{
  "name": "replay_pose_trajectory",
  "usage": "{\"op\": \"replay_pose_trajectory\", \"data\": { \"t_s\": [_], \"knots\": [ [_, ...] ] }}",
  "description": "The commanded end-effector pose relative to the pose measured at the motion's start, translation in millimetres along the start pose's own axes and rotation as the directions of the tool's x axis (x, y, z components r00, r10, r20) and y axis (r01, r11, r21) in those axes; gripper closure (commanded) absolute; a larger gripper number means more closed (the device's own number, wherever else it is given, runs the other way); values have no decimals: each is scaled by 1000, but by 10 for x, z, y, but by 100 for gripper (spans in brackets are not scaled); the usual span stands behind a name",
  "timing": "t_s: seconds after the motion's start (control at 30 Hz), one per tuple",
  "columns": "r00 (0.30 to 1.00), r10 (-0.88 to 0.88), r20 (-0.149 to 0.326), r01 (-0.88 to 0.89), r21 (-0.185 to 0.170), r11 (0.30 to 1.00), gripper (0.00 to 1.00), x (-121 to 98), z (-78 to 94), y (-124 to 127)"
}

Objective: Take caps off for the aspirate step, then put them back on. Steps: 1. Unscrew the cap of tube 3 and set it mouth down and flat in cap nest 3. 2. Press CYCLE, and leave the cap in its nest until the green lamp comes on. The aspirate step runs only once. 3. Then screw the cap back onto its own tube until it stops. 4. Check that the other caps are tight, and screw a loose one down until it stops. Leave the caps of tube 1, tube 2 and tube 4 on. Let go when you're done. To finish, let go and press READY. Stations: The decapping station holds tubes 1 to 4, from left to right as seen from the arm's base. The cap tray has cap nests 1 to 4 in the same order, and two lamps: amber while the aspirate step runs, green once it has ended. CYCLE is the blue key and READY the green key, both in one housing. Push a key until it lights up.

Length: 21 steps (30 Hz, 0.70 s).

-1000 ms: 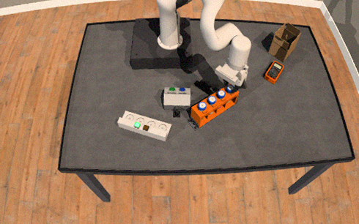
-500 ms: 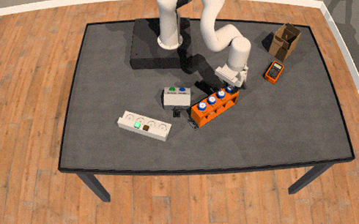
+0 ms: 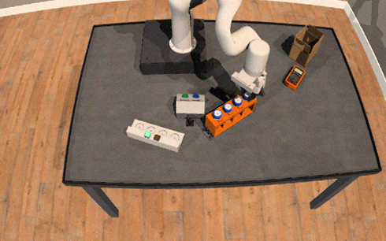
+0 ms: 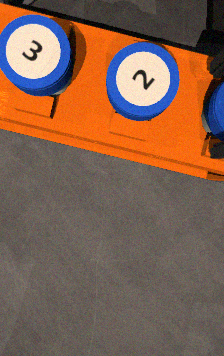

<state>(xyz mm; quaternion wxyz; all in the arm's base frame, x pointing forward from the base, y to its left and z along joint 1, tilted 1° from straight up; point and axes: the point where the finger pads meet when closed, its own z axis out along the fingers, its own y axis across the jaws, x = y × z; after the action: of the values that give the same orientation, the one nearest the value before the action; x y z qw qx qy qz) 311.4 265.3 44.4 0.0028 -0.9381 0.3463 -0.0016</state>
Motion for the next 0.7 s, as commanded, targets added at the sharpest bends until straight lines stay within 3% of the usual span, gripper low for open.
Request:
{"op": "replay_pose_trajectory", "data": {
  "t_s": [0.0, 0.67],
  "knots": [
    [1000, 0, -7, 0, 3, 1000, 100, 2, -10, -13],
    [936, 352, -6, -352, 5, 936, 100, 2, -10, -13]
  ]
}}
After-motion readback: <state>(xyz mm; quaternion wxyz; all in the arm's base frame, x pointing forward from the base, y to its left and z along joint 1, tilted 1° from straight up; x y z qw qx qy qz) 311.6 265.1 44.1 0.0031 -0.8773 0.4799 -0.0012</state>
